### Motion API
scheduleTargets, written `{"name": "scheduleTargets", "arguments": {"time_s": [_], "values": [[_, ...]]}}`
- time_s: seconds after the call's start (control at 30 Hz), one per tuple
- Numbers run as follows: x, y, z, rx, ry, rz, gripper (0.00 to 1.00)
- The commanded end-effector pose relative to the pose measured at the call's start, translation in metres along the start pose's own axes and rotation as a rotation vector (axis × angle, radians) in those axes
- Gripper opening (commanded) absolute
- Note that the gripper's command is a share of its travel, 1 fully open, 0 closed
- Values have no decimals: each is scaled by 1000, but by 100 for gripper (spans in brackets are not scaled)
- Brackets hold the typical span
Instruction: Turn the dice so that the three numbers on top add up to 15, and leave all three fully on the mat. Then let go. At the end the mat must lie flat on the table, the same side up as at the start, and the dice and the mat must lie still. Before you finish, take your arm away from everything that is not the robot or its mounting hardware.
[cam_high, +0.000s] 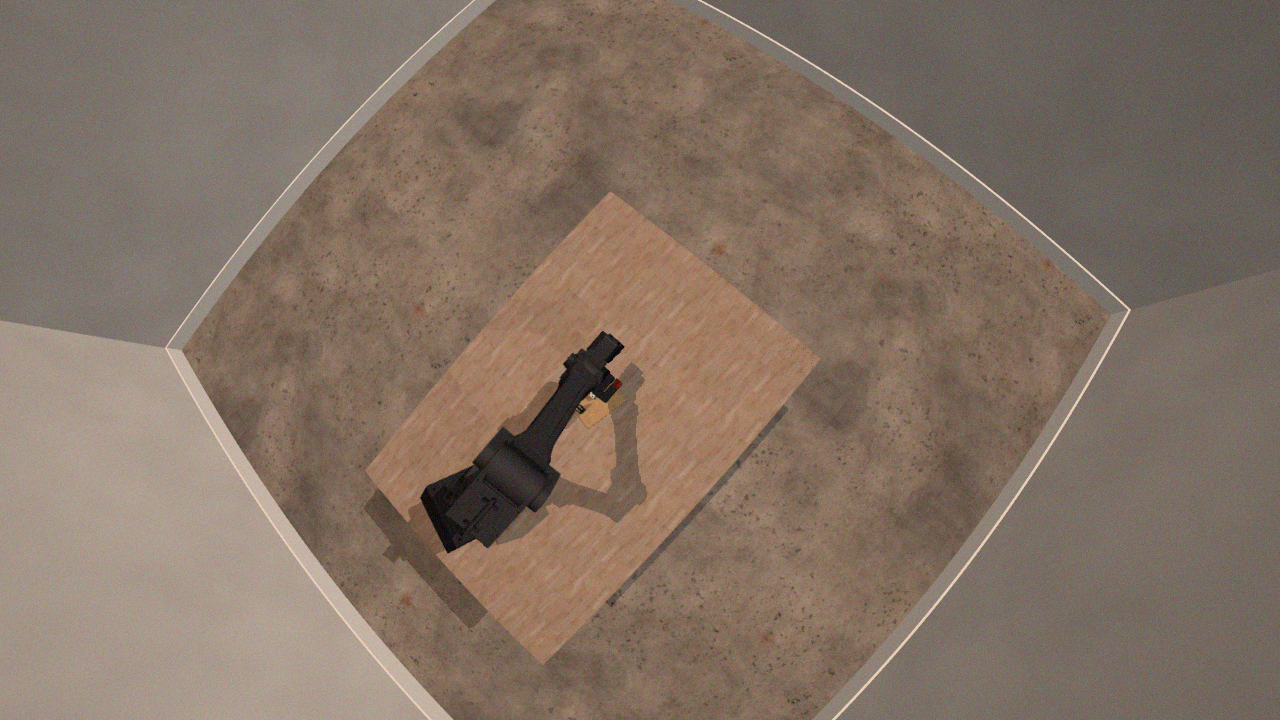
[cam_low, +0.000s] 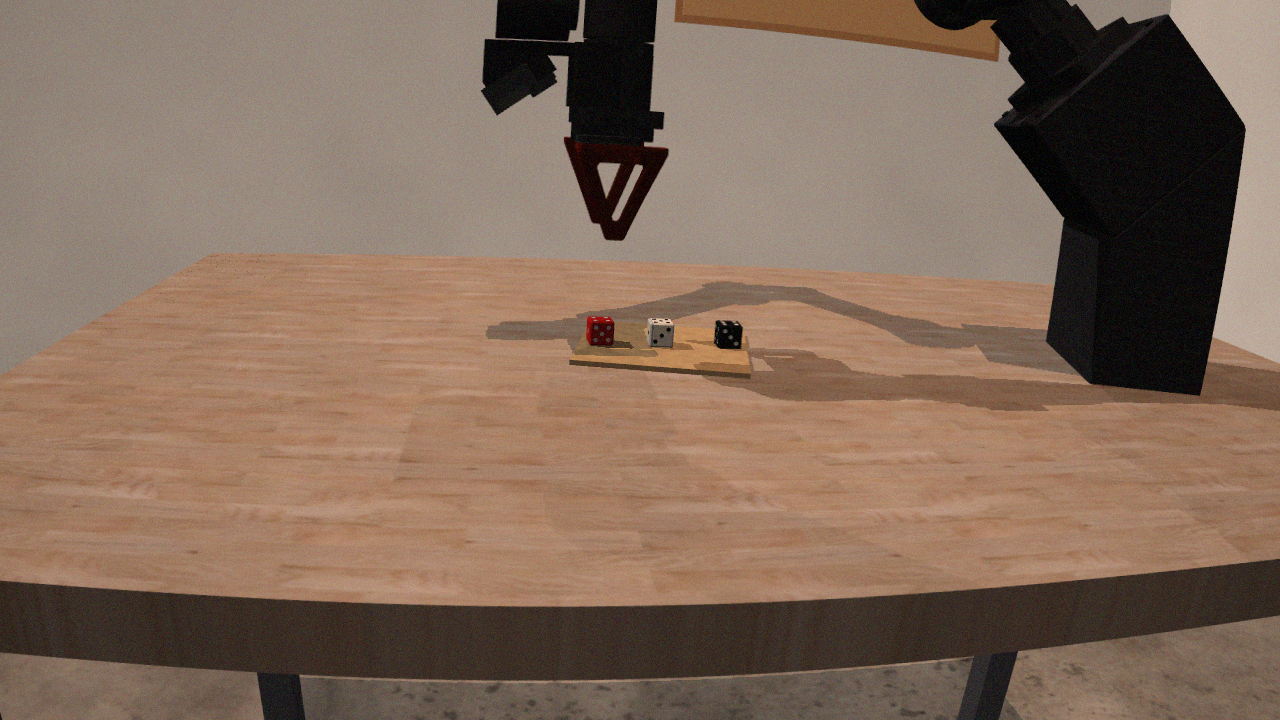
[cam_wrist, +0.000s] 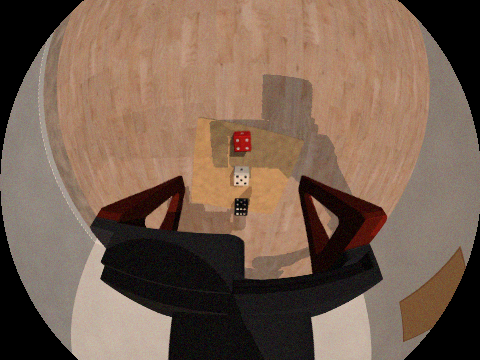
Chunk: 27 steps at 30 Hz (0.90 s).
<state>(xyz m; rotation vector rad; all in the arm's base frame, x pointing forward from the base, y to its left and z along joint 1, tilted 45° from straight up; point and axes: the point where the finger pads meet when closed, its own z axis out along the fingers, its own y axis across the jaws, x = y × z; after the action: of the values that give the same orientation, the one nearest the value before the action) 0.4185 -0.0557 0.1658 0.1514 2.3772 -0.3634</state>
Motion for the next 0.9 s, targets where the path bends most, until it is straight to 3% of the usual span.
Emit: {"name": "scheduleTargets", "arguments": {"time_s": [0.0,0.4,0.63,0.8,0.87], "values": [[-2,-3,-8,2,-13,12,100],[-2,3,-17,-6,-16,7,100],[-22,0,-55,-8,-51,19,100],[-23,0,-86,-9,-54,22,100],[-23,0,-86,-9,-54,22,100]]}}
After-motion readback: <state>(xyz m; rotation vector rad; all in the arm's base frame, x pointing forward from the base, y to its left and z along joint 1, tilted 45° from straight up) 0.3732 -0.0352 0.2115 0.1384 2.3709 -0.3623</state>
